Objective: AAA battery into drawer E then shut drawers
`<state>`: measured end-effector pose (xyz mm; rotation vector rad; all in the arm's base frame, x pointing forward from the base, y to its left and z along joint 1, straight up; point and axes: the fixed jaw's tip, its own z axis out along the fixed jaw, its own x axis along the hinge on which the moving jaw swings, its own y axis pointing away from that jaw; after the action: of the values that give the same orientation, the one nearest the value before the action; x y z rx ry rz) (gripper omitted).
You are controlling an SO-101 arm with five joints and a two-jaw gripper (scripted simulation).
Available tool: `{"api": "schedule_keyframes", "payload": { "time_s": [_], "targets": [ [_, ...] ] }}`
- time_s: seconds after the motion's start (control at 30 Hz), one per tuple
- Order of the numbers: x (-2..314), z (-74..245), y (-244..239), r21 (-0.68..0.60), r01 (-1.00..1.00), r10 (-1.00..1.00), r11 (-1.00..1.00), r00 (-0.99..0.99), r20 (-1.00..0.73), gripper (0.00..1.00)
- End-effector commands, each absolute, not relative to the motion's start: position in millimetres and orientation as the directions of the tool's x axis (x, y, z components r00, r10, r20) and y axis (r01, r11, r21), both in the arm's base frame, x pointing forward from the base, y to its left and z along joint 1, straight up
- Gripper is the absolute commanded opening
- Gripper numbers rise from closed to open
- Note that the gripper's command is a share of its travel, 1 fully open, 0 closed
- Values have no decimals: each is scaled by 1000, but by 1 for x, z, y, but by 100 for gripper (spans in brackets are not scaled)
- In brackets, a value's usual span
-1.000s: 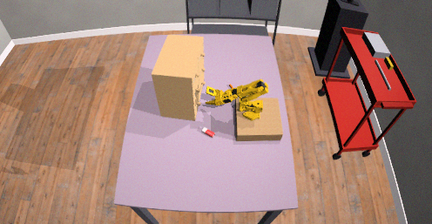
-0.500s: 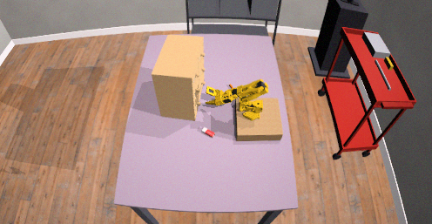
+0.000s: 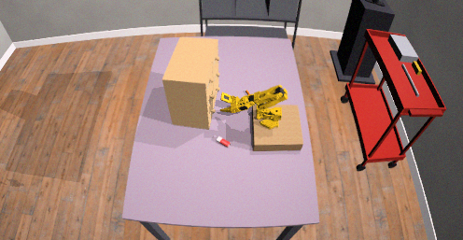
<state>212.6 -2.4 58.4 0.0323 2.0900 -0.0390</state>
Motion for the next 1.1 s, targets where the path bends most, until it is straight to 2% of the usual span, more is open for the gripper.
{"api": "schedule_keyframes", "payload": {
  "time_s": [0.0,0.73,1.07],
  "targets": [
    [210,56,0,-14,27,1,1000,-501,-866,50],
    [210,56,0,-14,27,1,1000,-501,-866,50],
    [213,96,-57,-8,290,80,957,-291,-953,50]
  ]
}}
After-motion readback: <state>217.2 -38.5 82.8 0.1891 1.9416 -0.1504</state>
